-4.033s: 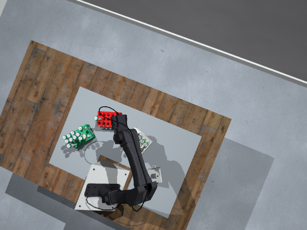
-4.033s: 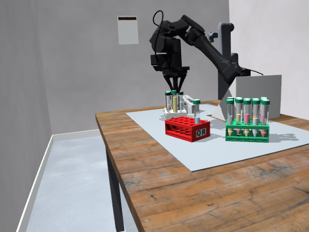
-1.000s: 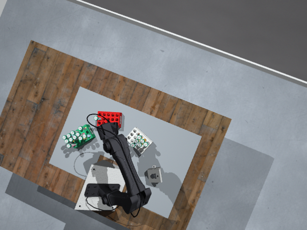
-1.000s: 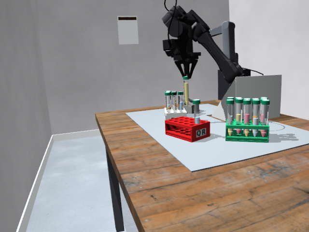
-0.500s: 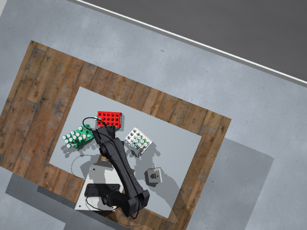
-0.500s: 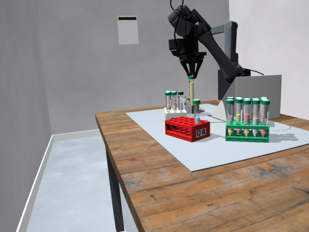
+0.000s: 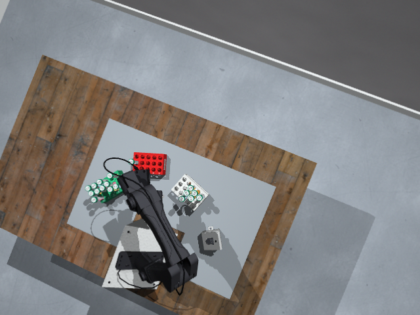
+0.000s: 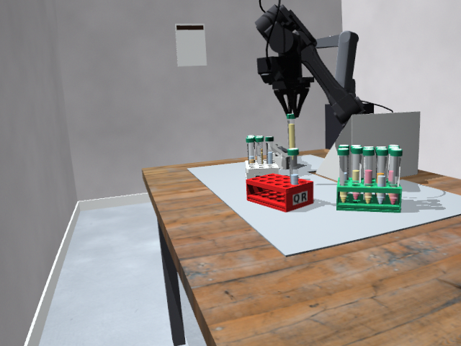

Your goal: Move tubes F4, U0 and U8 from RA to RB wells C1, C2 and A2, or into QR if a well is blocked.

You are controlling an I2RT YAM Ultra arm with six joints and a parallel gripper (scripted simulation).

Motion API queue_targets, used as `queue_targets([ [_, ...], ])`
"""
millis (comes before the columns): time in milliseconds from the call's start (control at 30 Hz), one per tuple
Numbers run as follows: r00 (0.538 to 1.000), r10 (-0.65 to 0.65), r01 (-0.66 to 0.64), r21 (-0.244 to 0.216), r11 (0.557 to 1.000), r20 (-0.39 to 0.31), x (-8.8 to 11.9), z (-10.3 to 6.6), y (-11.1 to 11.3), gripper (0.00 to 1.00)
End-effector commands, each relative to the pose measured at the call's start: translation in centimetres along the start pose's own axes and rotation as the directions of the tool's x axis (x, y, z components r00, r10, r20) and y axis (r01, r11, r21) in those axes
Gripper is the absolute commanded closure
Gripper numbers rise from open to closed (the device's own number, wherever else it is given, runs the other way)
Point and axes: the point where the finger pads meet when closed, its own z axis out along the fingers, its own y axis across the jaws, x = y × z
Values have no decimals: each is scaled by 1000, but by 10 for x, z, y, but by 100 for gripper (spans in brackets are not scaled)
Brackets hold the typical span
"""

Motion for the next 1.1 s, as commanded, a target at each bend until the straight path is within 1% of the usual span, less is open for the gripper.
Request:
queue_targets([
  [0, 998, 28, -27, -19, 999, 61, -20, -13, 17, 100],
  [300, 998, 28, -27, -20, 999, 61, -38, -14, 42, 100],
  [367, 998, 28, -27, -20, 999, 61, -38, -14, 42, 100],
  [800, 998, 28, -27, -21, 999, 62, -64, -15, 77, 100],
  [933, 998, 28, -27, -21, 999, 62, -64, -15, 77, 100],
  [967, 996, 38, -37, -19, 999, 81, -61, -24, 67, 100],
  [1067, 996, 38, -37, -19, 999, 81, -61, -24, 67, 100],
])
